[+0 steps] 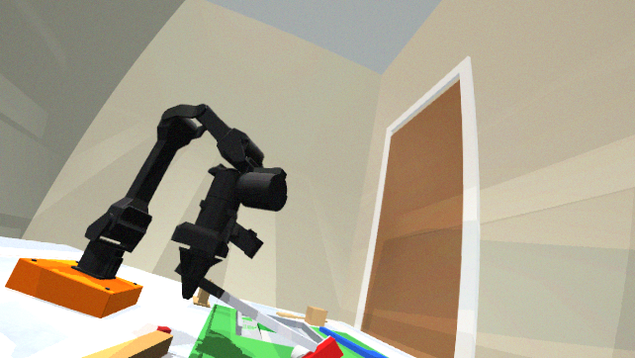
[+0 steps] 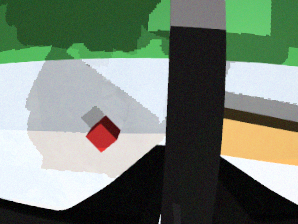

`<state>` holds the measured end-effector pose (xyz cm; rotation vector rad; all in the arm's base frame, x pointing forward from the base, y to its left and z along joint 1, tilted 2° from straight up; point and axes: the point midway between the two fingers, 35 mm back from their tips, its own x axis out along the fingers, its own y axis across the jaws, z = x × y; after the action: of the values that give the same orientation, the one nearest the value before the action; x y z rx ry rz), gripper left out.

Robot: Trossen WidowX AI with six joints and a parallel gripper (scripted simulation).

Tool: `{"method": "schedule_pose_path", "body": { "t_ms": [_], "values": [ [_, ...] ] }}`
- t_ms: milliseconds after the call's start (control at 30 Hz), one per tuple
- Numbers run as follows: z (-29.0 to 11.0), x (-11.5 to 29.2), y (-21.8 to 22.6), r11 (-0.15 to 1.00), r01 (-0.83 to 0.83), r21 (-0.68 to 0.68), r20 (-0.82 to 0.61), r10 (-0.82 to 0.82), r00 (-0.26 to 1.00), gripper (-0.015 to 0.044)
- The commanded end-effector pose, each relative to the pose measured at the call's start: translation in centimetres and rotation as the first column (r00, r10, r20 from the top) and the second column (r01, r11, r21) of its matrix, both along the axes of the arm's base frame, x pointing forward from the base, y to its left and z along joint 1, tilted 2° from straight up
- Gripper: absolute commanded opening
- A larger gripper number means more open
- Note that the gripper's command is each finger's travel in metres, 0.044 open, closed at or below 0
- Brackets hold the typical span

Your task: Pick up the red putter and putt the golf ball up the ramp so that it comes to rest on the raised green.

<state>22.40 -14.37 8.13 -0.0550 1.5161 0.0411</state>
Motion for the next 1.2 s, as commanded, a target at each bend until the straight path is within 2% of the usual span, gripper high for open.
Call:
{"method": "schedule_pose_path", "body": {
  "t_ms": [0, 300, 733, 1167],
  "values": [
    [-0.3, -1.2, 5.2, 1.000, -0.003, 0.004, 0.001, 0.003, 1.000, 0.0000],
    [0.0, -1.4, 5.9, 1.000, -0.003, 0.004, 0.002, 0.003, 1.000, 0.0000],
    [5.5, -1.8, 5.9, 1.000, -0.003, 0.004, 0.002, 0.003, 1.000, 0.0000],
    [4.7, -1.7, 6.0, 1.000, -0.007, 0.009, -0.003, 0.007, 1.000, 0.0000]
  ]
}}
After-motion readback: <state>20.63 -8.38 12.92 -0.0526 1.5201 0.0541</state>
